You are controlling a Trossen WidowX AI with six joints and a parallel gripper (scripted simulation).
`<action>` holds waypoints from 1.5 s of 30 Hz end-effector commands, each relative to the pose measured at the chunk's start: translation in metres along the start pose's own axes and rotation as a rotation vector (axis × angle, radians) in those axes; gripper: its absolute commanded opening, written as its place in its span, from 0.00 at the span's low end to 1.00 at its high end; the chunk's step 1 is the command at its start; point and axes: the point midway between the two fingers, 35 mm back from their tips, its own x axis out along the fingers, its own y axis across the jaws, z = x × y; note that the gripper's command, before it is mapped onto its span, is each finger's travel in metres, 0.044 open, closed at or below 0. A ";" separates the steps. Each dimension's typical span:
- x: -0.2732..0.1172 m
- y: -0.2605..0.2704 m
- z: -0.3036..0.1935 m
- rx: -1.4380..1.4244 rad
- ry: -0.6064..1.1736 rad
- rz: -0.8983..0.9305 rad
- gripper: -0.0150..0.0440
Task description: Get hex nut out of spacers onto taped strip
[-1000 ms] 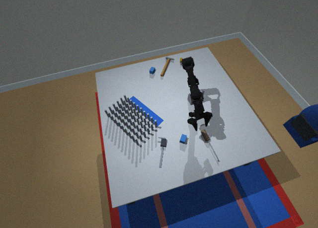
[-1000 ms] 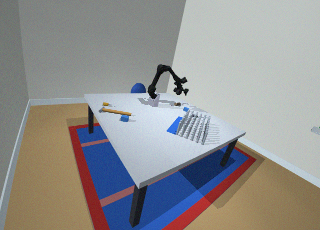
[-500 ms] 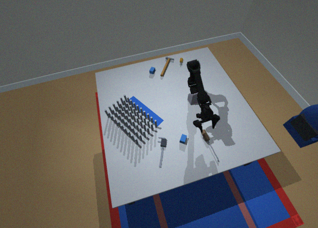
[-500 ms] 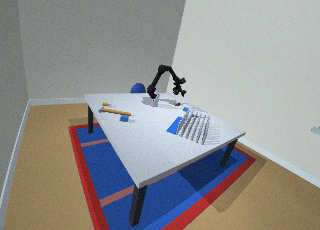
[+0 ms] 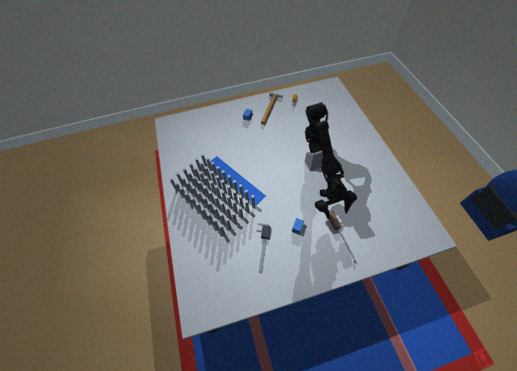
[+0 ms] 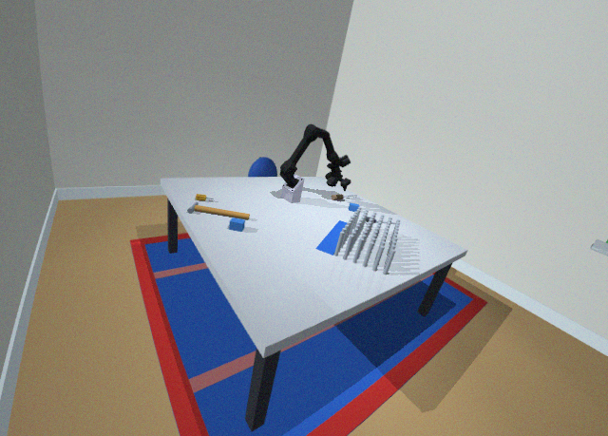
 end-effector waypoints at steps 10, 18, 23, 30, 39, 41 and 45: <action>0.000 0.004 0.001 0.004 0.002 -0.003 0.73; 0.000 0.004 0.001 0.004 0.002 -0.003 0.73; 0.007 0.004 0.004 0.004 0.002 -0.003 0.73; 0.017 0.005 0.010 0.004 0.002 -0.003 0.73; 0.029 0.005 0.018 0.004 0.002 -0.002 0.73; 0.032 0.005 0.020 0.004 0.002 -0.002 0.73; 0.037 0.005 0.024 0.004 0.002 -0.002 0.73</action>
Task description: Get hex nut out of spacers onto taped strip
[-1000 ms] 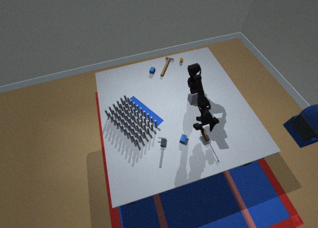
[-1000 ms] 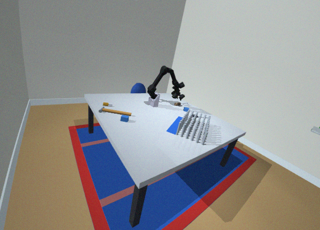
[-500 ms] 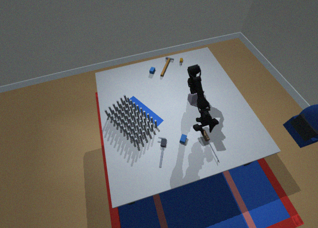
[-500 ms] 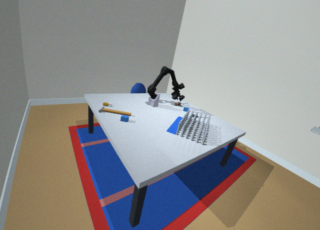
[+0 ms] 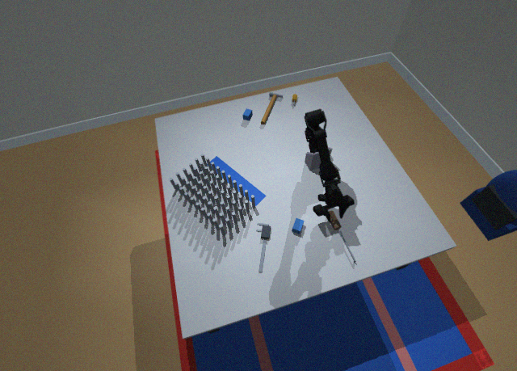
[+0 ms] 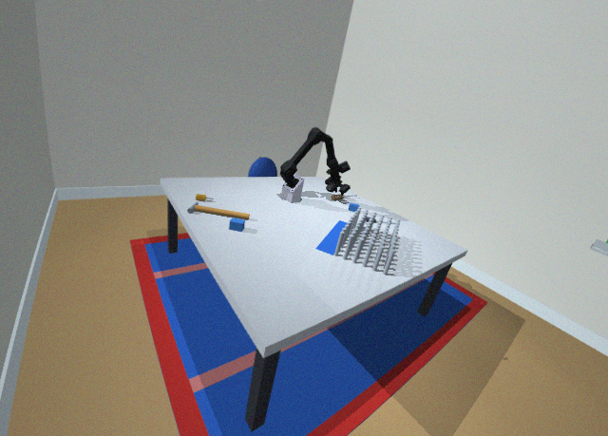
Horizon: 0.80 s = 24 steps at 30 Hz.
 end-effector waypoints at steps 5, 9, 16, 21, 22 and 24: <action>0.011 -0.001 0.011 -0.005 -0.007 0.003 0.73; 0.017 -0.001 0.015 -0.005 -0.007 0.003 0.73; 0.025 -0.002 0.022 -0.005 -0.007 0.003 0.73; 0.026 -0.002 0.023 -0.005 -0.007 0.003 0.60; 0.026 -0.002 0.023 -0.005 -0.007 0.003 0.55; 0.026 -0.002 0.023 -0.005 -0.007 0.003 0.53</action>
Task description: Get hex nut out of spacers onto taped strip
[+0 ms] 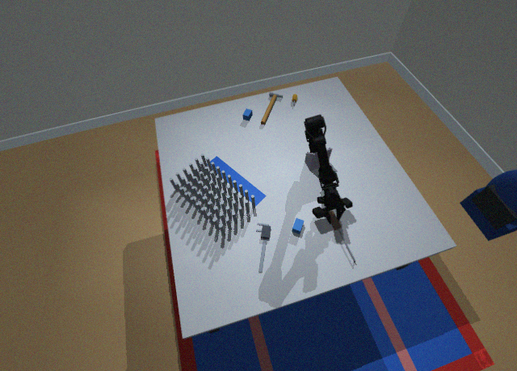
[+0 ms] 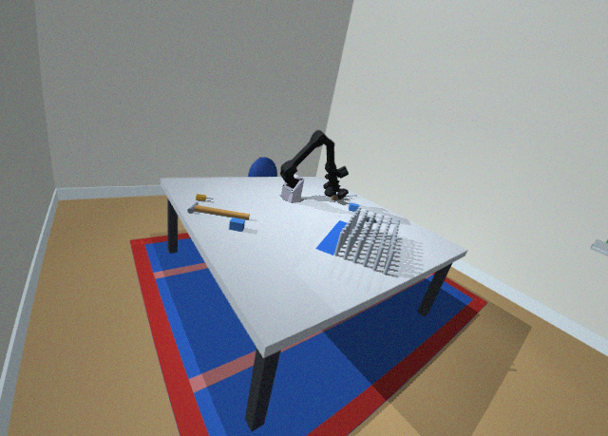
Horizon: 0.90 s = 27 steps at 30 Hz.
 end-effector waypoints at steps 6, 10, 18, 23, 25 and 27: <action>0.000 0.001 0.000 -0.005 -0.001 0.004 0.43; -0.018 0.003 -0.020 -0.004 0.000 0.003 0.25; -0.072 0.004 -0.064 -0.002 0.003 0.001 0.25; -0.111 0.002 -0.085 -0.002 0.003 -0.001 0.25; -0.128 0.000 -0.092 -0.001 0.002 -0.002 0.25; -0.140 -0.002 -0.096 -0.001 0.002 -0.003 0.25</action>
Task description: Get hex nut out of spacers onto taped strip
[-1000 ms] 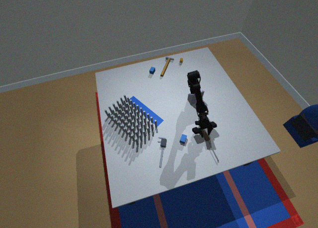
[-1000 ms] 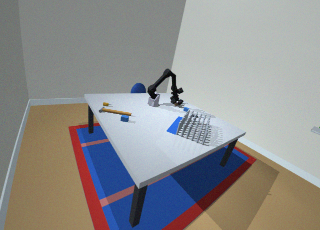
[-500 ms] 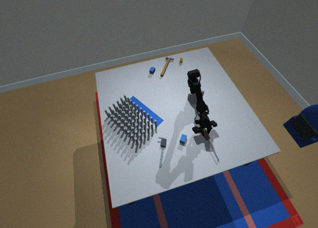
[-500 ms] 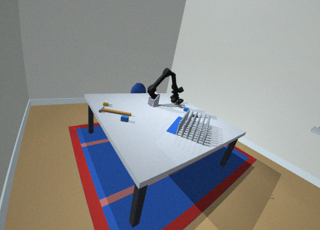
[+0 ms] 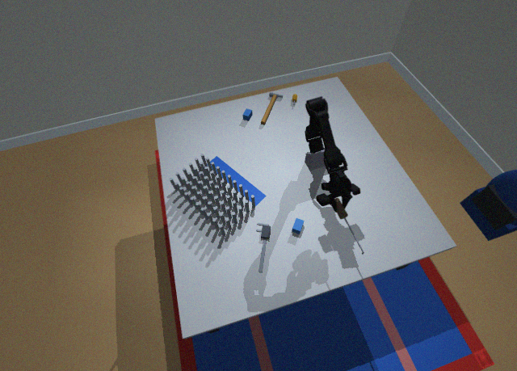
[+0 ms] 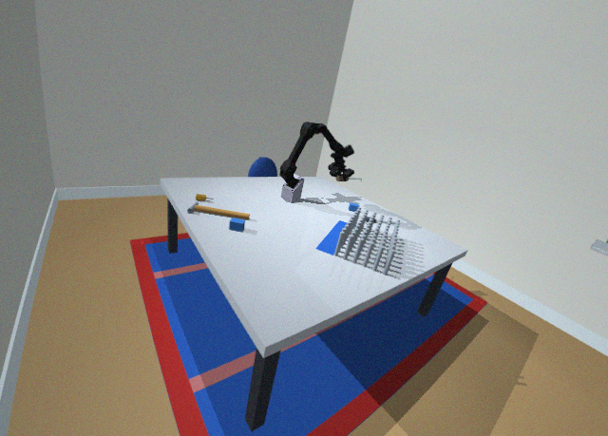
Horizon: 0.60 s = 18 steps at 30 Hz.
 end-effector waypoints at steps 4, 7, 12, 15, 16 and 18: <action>-0.030 -0.002 -0.017 0.005 0.025 -0.001 0.25; -0.030 -0.002 -0.017 0.005 0.025 -0.001 0.25; -0.030 -0.002 -0.017 0.005 0.025 -0.001 0.25; -0.030 -0.002 -0.017 0.005 0.025 -0.001 0.25; -0.031 -0.001 -0.016 0.006 0.026 0.000 0.25; -0.037 0.006 -0.016 0.019 0.033 0.008 0.25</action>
